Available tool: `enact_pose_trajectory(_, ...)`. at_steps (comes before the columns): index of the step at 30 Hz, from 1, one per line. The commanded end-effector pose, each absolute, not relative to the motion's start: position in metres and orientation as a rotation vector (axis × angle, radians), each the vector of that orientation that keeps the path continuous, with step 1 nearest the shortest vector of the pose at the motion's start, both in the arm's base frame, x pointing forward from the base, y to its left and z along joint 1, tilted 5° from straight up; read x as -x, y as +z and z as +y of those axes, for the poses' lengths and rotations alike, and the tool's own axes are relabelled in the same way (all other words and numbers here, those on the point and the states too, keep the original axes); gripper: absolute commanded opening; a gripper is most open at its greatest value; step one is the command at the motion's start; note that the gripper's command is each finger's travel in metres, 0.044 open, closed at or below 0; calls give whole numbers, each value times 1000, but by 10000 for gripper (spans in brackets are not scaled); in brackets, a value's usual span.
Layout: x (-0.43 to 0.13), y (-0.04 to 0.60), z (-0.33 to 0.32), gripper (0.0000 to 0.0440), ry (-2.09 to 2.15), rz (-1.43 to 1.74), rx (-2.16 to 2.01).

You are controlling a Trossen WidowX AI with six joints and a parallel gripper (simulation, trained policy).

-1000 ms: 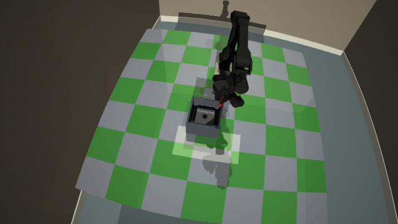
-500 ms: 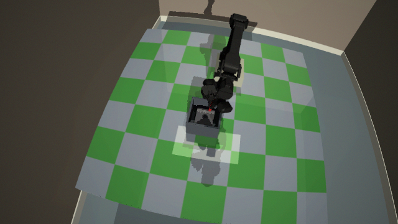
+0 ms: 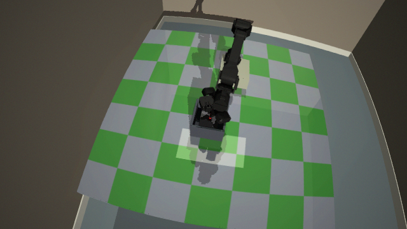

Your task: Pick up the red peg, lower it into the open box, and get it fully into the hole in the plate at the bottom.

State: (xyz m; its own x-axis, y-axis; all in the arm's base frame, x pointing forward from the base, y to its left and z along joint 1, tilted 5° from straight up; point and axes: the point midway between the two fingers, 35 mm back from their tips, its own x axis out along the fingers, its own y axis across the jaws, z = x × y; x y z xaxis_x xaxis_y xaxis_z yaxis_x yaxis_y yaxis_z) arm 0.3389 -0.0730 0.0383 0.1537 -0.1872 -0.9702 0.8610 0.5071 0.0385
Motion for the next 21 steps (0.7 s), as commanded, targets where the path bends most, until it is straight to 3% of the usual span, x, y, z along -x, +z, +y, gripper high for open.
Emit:
enact_pose_trajectory(1, -339, 27, -76, 155, -847, 1218, -688)
enact_pose_trajectory(5, -348, 25, -81, 165, -849, 1217, -675)
enact_pose_trajectory(18, -386, 35, -113, 430, -842, 1152, -635)
enact_pose_trajectory(21, -397, 41, -122, 440, -840, 1107, -635)
